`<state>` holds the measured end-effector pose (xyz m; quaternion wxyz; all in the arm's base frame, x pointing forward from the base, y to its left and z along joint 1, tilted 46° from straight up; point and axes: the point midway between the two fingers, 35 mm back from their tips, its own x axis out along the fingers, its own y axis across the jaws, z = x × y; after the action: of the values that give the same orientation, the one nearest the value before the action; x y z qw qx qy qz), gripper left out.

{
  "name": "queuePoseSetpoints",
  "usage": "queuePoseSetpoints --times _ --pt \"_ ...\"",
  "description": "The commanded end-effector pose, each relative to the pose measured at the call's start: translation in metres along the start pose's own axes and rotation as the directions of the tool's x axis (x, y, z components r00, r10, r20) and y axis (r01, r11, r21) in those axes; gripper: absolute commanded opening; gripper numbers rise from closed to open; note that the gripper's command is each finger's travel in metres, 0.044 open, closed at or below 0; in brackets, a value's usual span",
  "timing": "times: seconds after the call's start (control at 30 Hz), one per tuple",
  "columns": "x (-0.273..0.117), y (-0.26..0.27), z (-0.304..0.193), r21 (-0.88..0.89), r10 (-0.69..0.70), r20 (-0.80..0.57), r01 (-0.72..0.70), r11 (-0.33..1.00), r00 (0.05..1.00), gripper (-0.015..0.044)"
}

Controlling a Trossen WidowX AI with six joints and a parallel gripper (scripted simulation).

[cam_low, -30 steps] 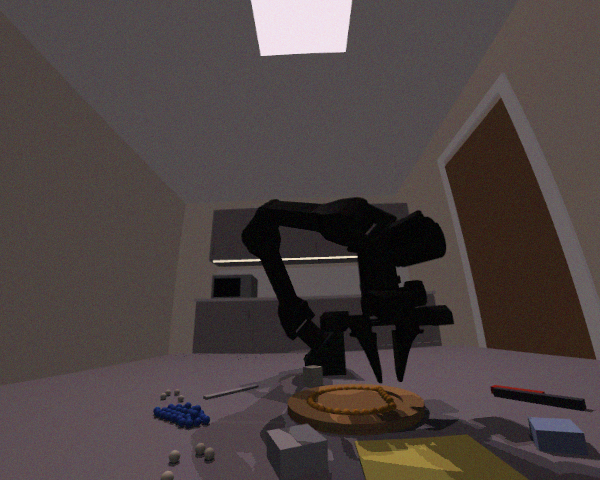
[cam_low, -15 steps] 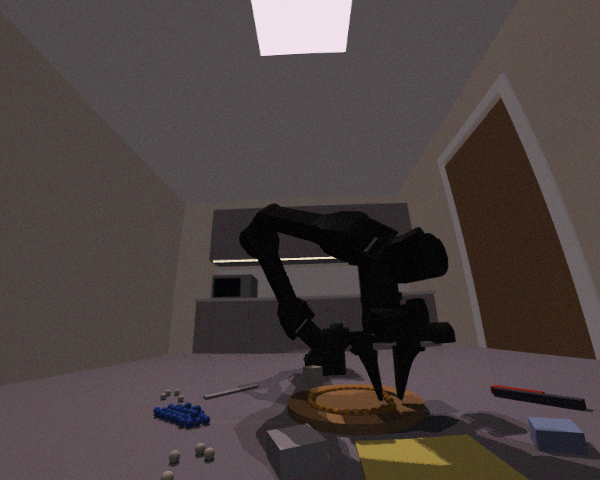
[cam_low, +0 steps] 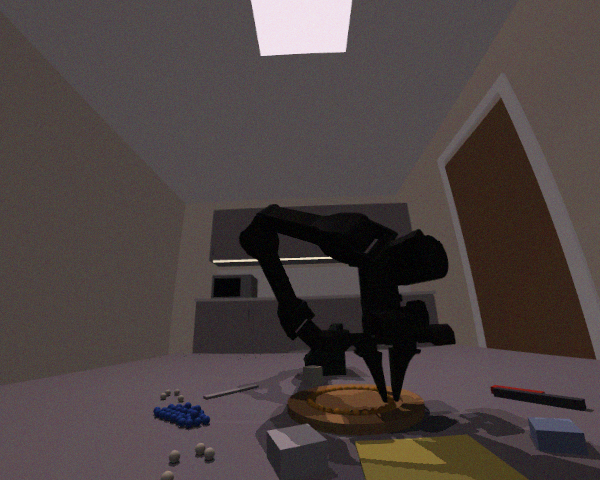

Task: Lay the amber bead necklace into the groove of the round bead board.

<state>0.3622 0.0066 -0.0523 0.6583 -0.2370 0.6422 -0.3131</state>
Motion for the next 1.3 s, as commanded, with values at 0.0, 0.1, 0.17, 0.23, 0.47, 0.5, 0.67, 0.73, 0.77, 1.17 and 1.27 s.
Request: queuePoseSetpoints --times 0.0,0.1,0.17,0.23,0.47,0.5,0.67,0.73,0.77,1.17,1.27 --pt "-0.0003 -0.0001 0.0002 0.001 0.000 0.000 0.000 1.000 1.000 0.0000" --pt "-0.0003 -0.0001 0.0002 0.001 0.000 0.000 0.000 1.000 1.000 0.0000" --pt "-0.0003 -0.0001 0.0002 0.001 0.000 0.000 0.000 1.000 1.000 0.0000" --pt "-0.0003 -0.0001 0.0002 0.001 0.000 0.000 0.000 1.000 1.000 0.0000" --pt "-0.0003 -0.0001 0.0002 0.001 0.000 0.000 0.000 1.000 1.000 0.0000" --pt "-0.0003 -0.0001 0.0002 0.001 0.000 0.000 0.000 1.000 1.000 0.0000" --pt "-0.0003 -0.0001 0.0002 0.001 0.000 0.000 0.000 1.000 1.000 0.0000" --pt "-0.0003 -0.0001 0.0002 0.001 0.000 0.000 0.000 1.000 1.000 0.0000" --pt "-0.0003 -0.0001 0.0002 0.001 0.000 0.000 0.000 1.000 1.000 0.0000" --pt "-0.0056 -0.0002 -0.0008 -0.008 -0.004 0.000 0.004 1.000 1.000 0.0000" --pt "-0.0061 -0.0002 -0.0009 -0.009 -0.004 0.000 0.004 1.000 1.000 0.0000"
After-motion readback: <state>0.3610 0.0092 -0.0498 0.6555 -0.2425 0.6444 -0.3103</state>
